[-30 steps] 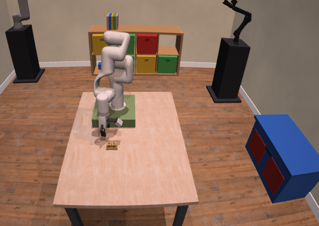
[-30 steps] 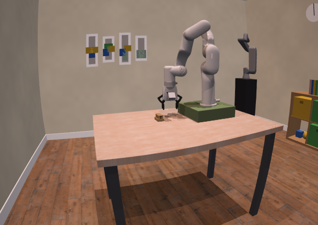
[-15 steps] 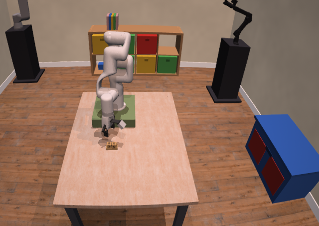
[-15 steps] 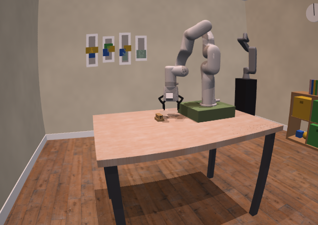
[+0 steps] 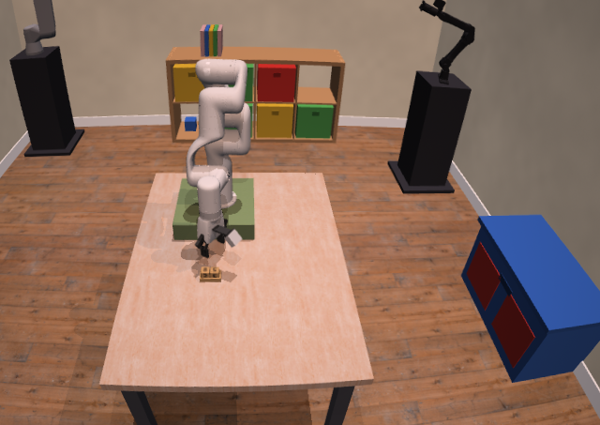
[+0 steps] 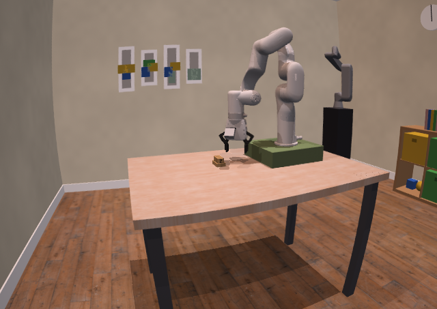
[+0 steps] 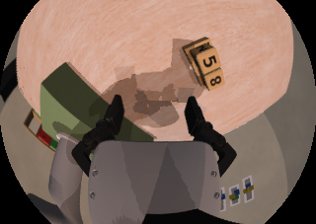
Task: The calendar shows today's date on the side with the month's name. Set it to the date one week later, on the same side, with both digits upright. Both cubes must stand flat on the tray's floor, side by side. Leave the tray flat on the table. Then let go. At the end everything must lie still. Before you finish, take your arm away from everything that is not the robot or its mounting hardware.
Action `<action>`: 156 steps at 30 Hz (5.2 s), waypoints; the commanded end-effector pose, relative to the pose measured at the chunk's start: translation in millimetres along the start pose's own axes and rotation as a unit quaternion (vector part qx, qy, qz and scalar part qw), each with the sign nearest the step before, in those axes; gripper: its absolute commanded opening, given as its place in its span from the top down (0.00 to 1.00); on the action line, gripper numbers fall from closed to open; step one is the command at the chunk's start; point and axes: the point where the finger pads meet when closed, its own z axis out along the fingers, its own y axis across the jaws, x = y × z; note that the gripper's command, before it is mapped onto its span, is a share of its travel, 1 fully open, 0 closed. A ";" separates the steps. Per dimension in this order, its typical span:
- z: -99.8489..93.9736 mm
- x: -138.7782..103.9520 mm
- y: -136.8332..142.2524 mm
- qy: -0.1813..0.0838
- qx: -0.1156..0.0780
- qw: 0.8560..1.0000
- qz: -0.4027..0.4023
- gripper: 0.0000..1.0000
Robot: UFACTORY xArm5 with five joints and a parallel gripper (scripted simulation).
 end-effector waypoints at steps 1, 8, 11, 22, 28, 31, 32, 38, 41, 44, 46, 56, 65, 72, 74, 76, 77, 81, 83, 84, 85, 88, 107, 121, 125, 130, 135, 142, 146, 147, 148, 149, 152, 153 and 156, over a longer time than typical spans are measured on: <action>-0.5 4.5 -0.9 0.001 -0.001 1.000 0.015 0.00; -0.5 10.4 -3.8 0.001 -0.001 0.996 0.090 0.00; -0.5 23.6 -10.6 0.001 -0.001 0.994 0.110 0.00; -0.6 32.9 -15.3 0.001 0.000 0.987 0.158 0.00; -0.6 52.4 -25.4 0.002 0.000 0.977 0.213 0.00; -0.6 54.3 -26.4 0.002 0.000 0.977 0.213 0.00; -0.3 54.3 -26.4 0.002 0.000 0.977 0.213 0.00; 8.2 54.1 -26.7 0.002 0.000 0.977 0.213 0.00; 13.9 54.3 -26.7 0.002 0.000 0.977 0.213 0.00; 22.1 54.4 -26.7 0.002 0.000 0.977 0.213 0.00; 25.9 54.5 -26.8 0.002 0.000 0.977 0.213 0.00; 28.1 54.6 -26.8 0.002 0.000 0.977 0.213 0.00; 28.1 54.6 -26.8 0.002 0.000 0.977 0.213 0.00; 28.1 54.6 -26.8 0.002 0.000 0.977 0.213 0.00; 28.1 54.6 -26.8 0.002 0.000 0.977 0.213 0.00; 28.1 54.6 -26.8 0.002 0.000 0.977 0.213 0.00; 28.1 54.6 -26.8 0.002 0.000 0.977 0.213 0.00; 28.1 54.6 -26.8 0.002 0.000 0.977 0.213 0.00; 28.1 54.6 -26.8 0.002 0.000 0.977 0.213 0.00; 28.1 54.6 -26.8 0.002 0.000 0.977 0.213 0.00; 28.1 54.6 -26.8 0.002 0.000 0.977 0.213 0.00; 28.1 54.6 -26.8 0.002 0.000 0.977 0.213 0.00; 28.1 54.6 -26.8 0.002 0.000 0.977 0.213 0.00; 28.1 54.6 -26.8 0.002 0.000 0.977 0.213 0.00; 28.1 54.6 -26.8 0.002 0.000 0.977 0.213 0.00; 28.1 54.6 -26.8 0.002 0.000 0.977 0.213 0.00; 28.1 54.6 -26.8 0.002 0.000 0.977 0.213 0.00; 22.4 54.5 -26.8 0.002 0.000 0.977 0.213 0.00; 9.5 54.4 -26.8 0.002 0.000 0.977 0.213 0.00; 6.5 54.5 -26.7 0.002 0.000 0.977 0.213 0.00; 4.1 54.5 -26.7 0.002 0.000 0.977 0.213 0.00; 2.3 54.4 -26.7 0.002 0.000 0.977 0.213 0.00; 0.7 54.4 -26.8 0.002 0.000 0.977 0.213 0.00; 0.7 54.4 -26.7 0.002 0.000 0.977 0.213 0.00; 0.5 54.4 -23.2 0.002 0.000 0.980 0.199 0.00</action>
